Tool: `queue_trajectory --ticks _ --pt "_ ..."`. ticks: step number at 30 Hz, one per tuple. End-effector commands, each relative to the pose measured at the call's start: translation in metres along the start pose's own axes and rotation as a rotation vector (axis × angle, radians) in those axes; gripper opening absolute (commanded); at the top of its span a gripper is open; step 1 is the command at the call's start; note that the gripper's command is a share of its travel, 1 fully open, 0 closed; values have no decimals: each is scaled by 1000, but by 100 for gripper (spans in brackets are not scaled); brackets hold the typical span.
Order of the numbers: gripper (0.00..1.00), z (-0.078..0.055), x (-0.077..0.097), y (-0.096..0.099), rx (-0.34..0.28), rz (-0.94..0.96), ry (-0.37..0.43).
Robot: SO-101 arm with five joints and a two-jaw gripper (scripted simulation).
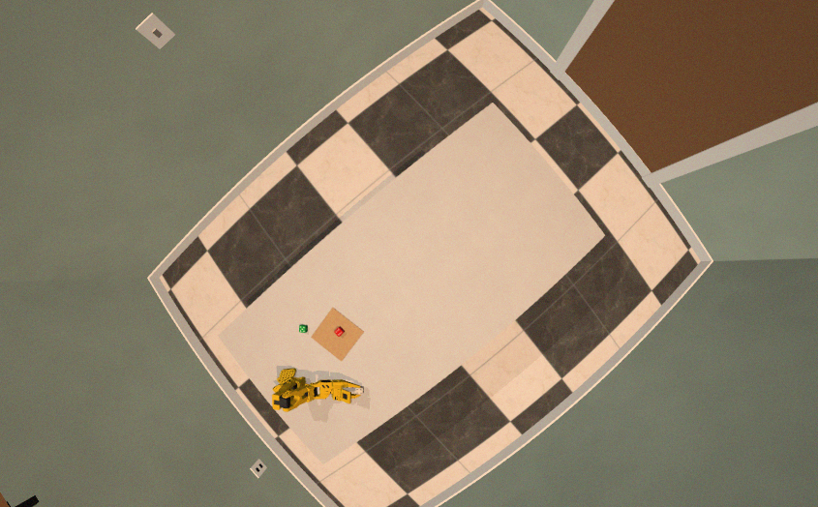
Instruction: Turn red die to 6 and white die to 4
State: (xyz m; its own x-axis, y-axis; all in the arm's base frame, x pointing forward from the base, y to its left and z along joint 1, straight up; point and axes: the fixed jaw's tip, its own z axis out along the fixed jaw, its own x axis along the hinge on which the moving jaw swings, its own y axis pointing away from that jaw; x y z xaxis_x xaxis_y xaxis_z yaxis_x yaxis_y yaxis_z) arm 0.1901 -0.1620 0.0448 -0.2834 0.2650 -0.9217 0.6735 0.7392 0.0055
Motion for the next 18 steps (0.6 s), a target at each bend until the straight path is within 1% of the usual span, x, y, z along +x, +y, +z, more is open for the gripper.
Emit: queue_trajectory --ticks 1,8,18 --pt "0 1 -6 -1 5 -6 -33" --pt "0 3 -2 -1 5 -6 -33" --pt "0 4 0 -1 5 -6 -33"
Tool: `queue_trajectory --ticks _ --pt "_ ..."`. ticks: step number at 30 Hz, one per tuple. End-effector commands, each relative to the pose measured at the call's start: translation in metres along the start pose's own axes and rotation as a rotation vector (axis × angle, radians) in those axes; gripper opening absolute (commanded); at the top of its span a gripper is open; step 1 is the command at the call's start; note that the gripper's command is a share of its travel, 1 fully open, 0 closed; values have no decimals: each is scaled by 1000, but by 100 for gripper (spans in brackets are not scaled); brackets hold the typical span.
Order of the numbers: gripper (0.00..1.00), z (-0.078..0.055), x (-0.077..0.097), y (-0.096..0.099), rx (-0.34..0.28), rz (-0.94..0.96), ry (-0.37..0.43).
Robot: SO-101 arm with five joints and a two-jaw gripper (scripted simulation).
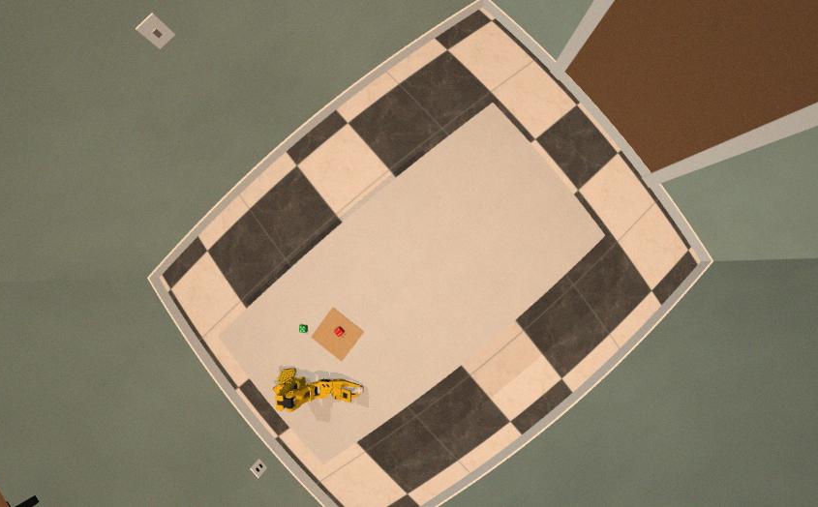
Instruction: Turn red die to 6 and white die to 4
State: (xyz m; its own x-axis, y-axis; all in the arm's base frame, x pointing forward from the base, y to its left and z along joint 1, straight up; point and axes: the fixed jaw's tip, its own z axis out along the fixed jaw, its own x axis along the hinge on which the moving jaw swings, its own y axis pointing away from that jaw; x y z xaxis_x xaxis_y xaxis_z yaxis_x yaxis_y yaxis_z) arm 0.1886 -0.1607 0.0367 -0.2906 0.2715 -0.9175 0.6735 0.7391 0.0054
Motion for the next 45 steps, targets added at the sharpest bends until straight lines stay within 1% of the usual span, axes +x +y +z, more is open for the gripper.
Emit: queue_trajectory --ticks 1,45 --pt "0 2 -8 -1 5 -6 -44" --pt "0 9 7 -1 5 -6 -44"
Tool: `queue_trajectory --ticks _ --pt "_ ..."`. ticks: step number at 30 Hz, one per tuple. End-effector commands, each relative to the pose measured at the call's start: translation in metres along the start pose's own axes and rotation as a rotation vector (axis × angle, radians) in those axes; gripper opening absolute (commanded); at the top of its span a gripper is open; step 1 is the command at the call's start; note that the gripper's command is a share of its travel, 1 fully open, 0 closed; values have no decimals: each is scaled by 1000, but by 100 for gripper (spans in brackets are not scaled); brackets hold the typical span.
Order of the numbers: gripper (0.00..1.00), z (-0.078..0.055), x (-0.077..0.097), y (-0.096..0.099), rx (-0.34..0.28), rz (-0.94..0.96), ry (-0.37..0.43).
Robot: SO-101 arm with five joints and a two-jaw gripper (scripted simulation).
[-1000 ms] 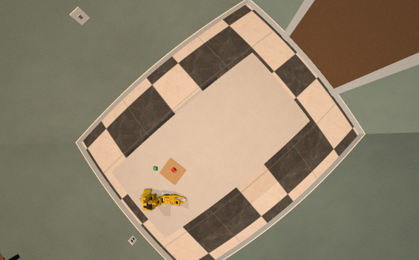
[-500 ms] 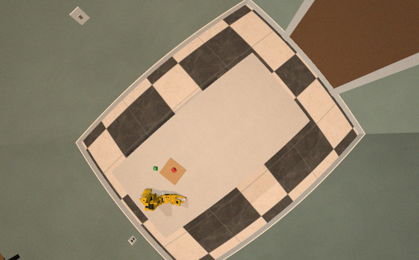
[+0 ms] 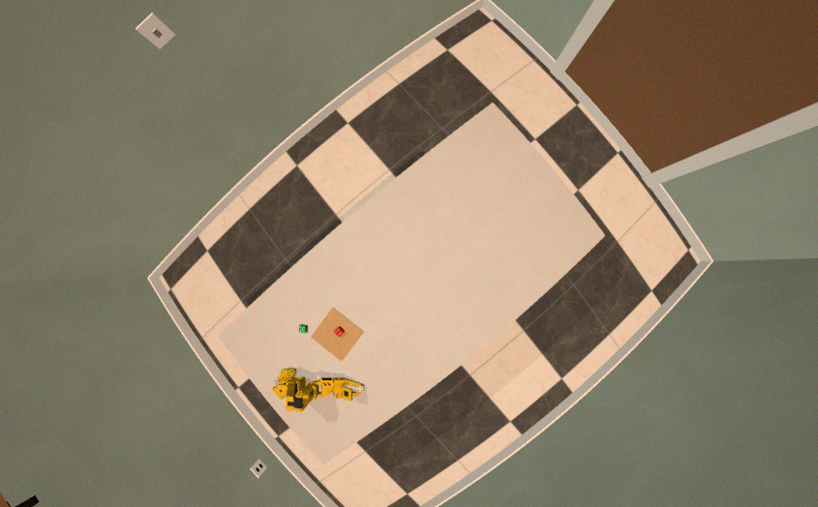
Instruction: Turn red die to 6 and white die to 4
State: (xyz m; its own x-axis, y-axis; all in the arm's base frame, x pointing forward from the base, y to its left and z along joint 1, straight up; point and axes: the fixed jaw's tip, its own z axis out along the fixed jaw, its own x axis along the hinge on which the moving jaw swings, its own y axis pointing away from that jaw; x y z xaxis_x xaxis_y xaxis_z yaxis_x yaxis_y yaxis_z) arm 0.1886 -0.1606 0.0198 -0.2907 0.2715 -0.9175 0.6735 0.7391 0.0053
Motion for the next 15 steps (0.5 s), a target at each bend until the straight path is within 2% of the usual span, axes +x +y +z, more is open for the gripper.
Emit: queue_trajectory --ticks 1,15 --pt "0 2 -9 -1 5 -6 -44" --pt "0 3 -7 -1 5 -6 -44"
